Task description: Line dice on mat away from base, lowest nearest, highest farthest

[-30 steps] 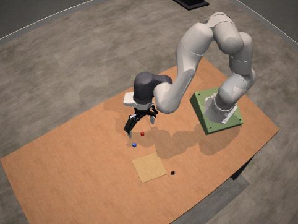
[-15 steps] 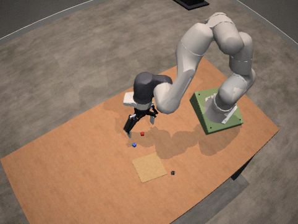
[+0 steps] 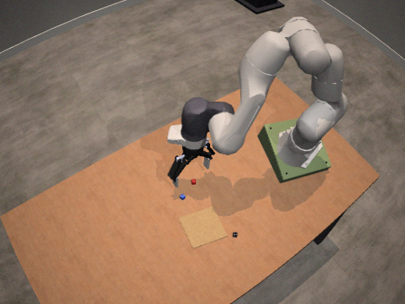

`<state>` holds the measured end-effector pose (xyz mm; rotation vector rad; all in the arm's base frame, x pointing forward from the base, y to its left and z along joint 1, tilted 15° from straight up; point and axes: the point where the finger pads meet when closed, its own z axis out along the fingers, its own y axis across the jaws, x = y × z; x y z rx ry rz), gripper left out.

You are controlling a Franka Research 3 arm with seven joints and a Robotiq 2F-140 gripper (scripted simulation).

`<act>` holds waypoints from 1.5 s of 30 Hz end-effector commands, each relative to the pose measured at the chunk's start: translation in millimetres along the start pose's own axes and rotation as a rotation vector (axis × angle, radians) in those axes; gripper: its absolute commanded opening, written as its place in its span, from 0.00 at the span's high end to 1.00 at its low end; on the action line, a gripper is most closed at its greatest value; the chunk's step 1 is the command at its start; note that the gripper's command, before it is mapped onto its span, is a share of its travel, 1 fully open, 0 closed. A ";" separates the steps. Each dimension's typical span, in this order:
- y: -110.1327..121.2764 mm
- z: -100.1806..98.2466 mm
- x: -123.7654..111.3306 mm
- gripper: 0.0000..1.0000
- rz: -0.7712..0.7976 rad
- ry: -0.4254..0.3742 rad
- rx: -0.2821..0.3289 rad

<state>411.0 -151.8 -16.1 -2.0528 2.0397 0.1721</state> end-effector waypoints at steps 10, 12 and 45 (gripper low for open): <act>-3.0 -1.0 0.6 0.00 0.010 0.003 0.004; -6.6 -1.0 -0.9 0.00 0.010 0.003 0.004; -78.8 -1.2 -30.7 0.00 0.010 0.003 0.004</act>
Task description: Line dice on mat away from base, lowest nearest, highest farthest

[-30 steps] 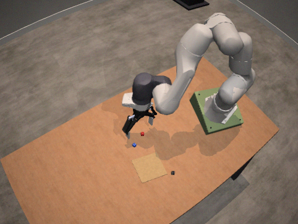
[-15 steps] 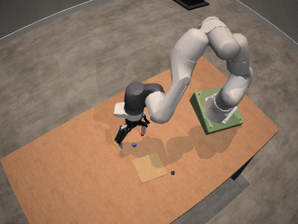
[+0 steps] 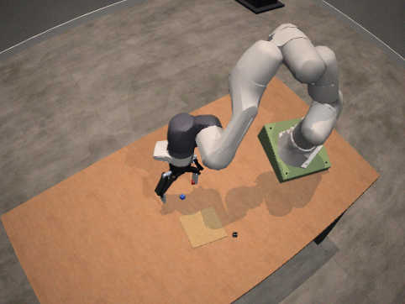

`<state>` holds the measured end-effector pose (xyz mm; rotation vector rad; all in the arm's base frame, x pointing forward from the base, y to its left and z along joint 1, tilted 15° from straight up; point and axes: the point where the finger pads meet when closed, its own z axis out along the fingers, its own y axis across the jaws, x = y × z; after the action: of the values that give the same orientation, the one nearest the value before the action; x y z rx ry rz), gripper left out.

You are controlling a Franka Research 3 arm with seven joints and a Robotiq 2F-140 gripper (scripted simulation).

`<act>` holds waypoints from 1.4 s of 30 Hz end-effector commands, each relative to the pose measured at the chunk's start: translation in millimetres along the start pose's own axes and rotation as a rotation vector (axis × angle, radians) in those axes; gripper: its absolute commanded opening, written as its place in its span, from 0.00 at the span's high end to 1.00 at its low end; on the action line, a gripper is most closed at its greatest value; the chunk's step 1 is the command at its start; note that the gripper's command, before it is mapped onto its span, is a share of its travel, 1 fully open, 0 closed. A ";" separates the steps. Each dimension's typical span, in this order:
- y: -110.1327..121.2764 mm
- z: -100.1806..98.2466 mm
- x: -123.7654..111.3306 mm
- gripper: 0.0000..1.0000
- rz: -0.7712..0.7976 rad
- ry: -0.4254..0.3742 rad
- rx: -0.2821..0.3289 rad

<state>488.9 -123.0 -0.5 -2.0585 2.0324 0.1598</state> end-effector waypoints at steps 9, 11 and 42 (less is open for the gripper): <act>0.0 -0.1 -0.4 0.00 0.017 -0.001 -0.002; 0.0 -0.1 -0.4 0.00 0.017 -0.001 -0.002; 15.4 -0.3 -65.5 0.00 0.017 -0.001 -0.002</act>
<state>473.9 -80.3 6.8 -2.0792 2.0251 0.1778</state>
